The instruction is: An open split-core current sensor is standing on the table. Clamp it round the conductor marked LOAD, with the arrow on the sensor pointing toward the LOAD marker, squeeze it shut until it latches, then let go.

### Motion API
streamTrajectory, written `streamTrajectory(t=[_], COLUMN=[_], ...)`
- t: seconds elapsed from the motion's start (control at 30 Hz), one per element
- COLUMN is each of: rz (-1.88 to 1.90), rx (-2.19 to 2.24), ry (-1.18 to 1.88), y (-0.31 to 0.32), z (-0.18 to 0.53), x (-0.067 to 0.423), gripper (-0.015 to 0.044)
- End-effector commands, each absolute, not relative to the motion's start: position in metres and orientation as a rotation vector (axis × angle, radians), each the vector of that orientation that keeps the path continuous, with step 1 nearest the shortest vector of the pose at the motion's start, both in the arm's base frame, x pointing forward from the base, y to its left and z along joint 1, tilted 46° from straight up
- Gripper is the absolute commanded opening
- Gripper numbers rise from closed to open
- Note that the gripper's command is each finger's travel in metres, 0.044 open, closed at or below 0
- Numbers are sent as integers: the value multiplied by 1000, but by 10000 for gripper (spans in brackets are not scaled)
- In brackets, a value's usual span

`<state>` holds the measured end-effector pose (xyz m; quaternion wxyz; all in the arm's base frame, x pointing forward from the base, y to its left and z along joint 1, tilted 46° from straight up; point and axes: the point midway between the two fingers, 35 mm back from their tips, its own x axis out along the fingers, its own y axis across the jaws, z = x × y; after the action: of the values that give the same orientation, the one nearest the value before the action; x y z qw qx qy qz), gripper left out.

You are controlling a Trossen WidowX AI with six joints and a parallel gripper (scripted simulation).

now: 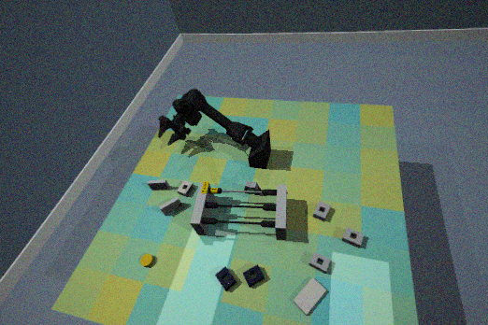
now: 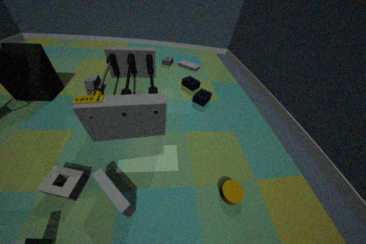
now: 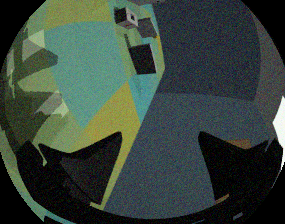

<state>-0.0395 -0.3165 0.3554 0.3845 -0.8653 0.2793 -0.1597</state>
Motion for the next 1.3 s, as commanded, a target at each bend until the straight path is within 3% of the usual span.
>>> streamTrajectory(t=[0.0,0.33,0.67,0.97,1.27], rz=[-412,-583,-509,-337,-142], rx=[-2200,-1820,-1246,-725,-279], ry=[702,199,-154,-258,-191], y=[-317,-313,-262,-182,-83], z=[357,402,412,397,361], x=[-37,87,205,282,319], gripper=[426,440,440,440,440])
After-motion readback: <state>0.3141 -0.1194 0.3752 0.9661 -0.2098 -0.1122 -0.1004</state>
